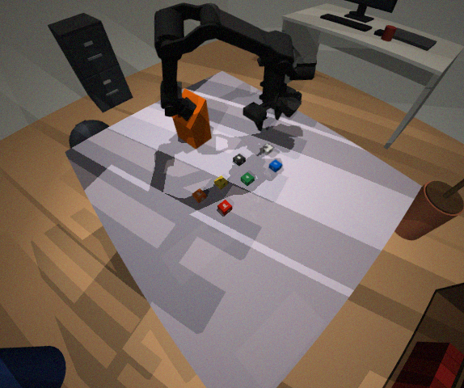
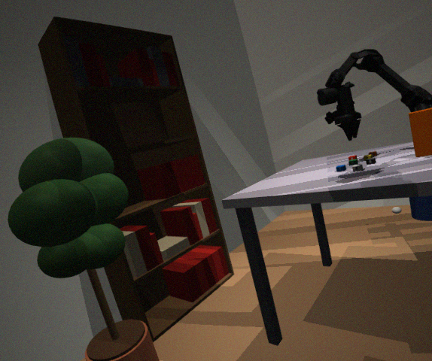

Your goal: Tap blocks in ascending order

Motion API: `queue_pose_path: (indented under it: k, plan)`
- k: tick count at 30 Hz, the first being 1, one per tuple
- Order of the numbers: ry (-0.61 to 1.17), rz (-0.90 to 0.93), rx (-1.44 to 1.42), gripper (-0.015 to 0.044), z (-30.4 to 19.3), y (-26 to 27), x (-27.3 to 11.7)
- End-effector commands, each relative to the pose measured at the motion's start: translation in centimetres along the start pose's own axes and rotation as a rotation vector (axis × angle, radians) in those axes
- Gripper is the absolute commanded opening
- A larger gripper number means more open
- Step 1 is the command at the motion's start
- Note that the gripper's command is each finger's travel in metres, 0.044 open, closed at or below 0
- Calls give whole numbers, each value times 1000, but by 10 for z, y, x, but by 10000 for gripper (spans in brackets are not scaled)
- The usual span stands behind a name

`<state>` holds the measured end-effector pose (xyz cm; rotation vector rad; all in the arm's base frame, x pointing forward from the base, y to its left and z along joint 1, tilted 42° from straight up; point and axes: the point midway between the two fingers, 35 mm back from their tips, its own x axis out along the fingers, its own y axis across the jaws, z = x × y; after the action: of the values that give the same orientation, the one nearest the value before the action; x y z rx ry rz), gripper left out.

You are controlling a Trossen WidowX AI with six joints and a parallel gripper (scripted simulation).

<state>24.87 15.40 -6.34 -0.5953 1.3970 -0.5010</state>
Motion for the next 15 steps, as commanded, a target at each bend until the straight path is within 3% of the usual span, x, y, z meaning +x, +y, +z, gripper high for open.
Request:
queue_pose_path:
  k: [1,5,11,15]
  plan:
    - [3,1,4,400,0,1,0]
    - [2,2,4,400,3,0,0]
    - [-1,-1,7,400,76,-30,0]
    - [-1,-2,7,400,78,-32,0]
